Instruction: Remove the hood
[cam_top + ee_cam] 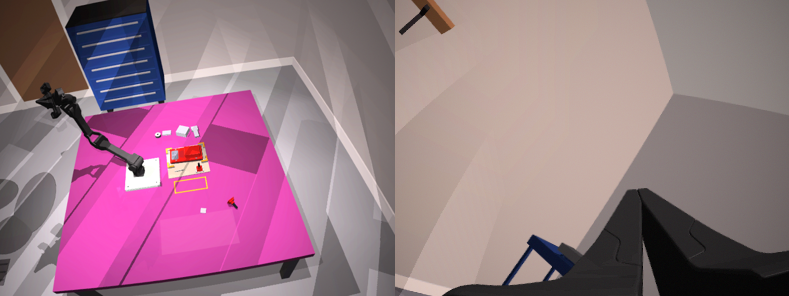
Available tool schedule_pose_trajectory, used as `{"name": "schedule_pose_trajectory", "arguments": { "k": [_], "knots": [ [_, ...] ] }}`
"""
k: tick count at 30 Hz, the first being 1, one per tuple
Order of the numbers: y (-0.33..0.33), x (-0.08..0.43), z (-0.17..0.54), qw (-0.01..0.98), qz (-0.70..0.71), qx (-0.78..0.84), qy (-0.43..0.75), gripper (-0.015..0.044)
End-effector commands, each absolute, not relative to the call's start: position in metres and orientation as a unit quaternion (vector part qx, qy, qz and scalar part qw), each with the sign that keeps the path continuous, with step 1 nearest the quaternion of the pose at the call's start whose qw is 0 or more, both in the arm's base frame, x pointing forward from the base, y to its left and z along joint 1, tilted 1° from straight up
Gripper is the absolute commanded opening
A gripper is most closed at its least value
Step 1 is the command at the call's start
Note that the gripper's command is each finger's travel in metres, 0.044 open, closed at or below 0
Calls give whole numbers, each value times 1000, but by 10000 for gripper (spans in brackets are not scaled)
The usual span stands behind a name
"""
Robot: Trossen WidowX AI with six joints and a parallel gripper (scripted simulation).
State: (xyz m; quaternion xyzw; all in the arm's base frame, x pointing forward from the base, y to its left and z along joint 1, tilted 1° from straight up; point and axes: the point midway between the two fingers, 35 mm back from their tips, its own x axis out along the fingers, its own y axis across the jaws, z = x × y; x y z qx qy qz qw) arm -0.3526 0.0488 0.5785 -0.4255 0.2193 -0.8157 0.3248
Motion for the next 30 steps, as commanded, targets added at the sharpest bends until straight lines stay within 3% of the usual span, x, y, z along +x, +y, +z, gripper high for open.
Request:
{"name": "schedule_pose_trajectory", "arguments": {
  "k": [1, 10, 17, 30],
  "knots": [
    [48, -351, 580, 324, -815, -427, 218, 26],
    [0, -263, 632, 370, -768, -495, 171, 263],
    [-44, -166, 660, 435, -697, -552, 142, 440],
    [-95, -4, 656, 575, -539, -607, 102, 440]
  ]
}}
